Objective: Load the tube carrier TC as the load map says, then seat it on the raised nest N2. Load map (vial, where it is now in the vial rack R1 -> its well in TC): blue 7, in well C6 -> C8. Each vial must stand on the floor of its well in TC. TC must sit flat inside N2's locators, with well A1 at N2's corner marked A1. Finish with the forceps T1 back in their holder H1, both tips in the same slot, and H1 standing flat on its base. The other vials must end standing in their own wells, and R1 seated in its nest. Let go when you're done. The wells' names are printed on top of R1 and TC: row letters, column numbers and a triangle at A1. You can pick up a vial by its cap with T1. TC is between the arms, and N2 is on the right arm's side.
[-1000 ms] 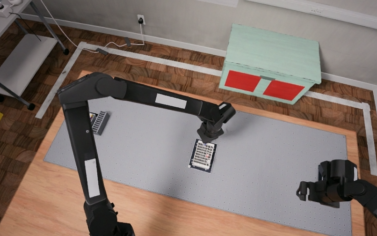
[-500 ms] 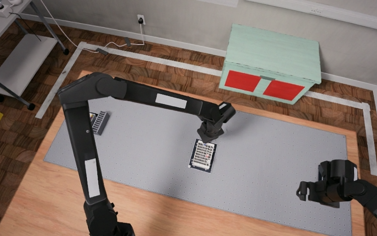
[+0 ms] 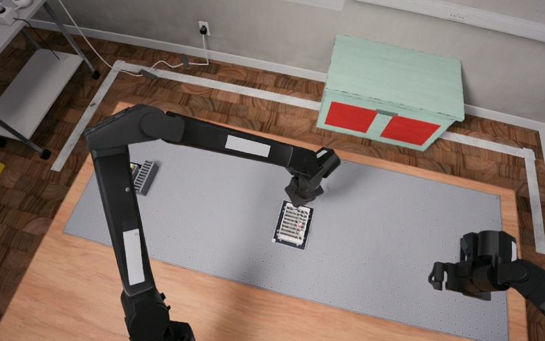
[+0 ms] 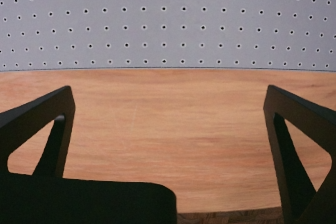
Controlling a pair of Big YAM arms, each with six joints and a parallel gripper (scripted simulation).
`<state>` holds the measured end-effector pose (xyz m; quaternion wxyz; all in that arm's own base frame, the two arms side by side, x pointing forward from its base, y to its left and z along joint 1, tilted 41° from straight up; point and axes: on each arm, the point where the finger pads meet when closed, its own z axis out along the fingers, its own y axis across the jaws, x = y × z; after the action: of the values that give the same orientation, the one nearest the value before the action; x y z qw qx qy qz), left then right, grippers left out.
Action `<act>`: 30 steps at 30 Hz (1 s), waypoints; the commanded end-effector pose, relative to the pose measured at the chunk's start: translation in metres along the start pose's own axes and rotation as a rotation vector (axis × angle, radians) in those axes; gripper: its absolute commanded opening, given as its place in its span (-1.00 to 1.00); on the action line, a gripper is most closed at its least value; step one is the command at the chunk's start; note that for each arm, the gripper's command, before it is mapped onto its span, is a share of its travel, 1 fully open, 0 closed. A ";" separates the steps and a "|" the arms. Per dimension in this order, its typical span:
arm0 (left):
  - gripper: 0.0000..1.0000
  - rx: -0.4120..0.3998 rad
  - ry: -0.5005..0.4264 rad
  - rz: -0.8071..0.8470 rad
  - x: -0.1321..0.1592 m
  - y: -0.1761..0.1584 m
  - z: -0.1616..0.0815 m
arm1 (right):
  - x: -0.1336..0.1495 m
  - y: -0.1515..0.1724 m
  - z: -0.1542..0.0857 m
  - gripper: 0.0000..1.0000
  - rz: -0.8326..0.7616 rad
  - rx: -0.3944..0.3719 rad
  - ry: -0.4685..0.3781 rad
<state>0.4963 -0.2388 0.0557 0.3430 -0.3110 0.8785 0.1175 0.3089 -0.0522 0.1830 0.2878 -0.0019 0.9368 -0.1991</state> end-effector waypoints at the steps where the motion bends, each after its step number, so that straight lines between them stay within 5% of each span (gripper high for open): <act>1: -0.82 -0.005 -0.003 -0.025 -0.013 -0.008 0.015 | -0.010 -0.003 -0.005 1.00 0.014 0.000 -0.022; 30: -0.82 -0.006 -0.002 -0.025 -0.013 -0.009 0.020 | -0.010 -0.003 -0.005 1.00 0.014 0.000 -0.022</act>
<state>0.4999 -0.2374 0.0521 0.3427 -0.3110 0.8786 0.1176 0.3089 -0.0522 0.1830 0.2878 -0.0019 0.9368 -0.1991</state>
